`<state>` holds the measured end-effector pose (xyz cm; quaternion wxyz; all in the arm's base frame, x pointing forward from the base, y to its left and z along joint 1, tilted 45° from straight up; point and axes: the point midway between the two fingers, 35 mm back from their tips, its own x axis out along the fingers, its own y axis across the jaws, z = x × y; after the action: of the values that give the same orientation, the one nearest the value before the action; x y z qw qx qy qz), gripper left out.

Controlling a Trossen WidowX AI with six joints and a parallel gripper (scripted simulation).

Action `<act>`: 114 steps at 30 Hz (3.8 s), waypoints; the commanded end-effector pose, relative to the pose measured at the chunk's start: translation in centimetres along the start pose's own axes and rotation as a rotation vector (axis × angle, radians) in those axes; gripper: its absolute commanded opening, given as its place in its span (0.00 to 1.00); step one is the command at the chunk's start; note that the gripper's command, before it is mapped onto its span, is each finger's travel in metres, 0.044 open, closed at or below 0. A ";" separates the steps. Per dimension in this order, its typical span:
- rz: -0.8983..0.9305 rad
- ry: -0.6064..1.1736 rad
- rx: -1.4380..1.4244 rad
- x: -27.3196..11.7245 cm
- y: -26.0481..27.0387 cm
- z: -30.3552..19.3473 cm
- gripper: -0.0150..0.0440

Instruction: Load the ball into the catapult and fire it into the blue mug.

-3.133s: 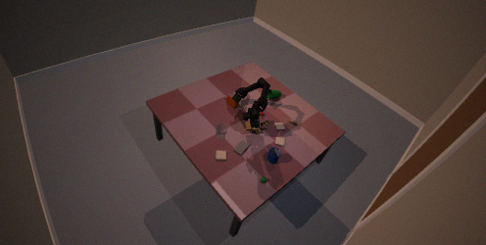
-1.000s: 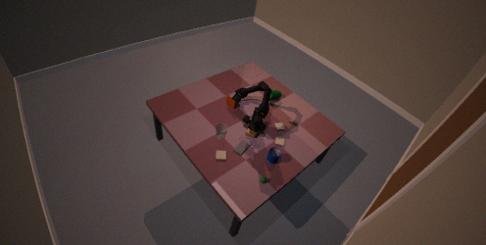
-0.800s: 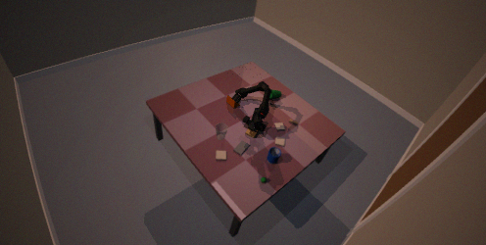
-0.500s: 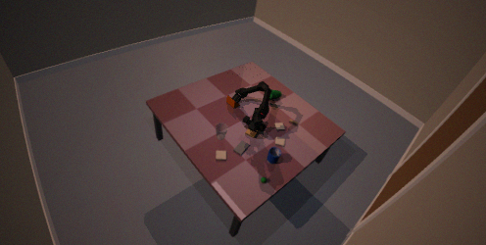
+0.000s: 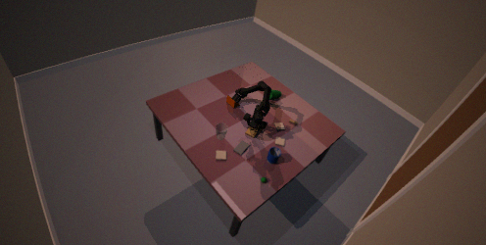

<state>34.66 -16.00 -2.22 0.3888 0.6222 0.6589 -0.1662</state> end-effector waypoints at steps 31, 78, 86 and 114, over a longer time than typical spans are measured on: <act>0.011 0.001 0.009 -0.9 -0.4 -0.1 1.00; 0.011 0.000 0.003 3.4 -0.4 -0.1 0.42; 0.011 -0.002 0.004 -1.6 -0.5 -0.1 0.25; 0.011 -0.004 -0.826 -1.3 0.8 -0.4 0.25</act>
<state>34.77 -16.46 -1.17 0.5805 0.4503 0.6743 0.0745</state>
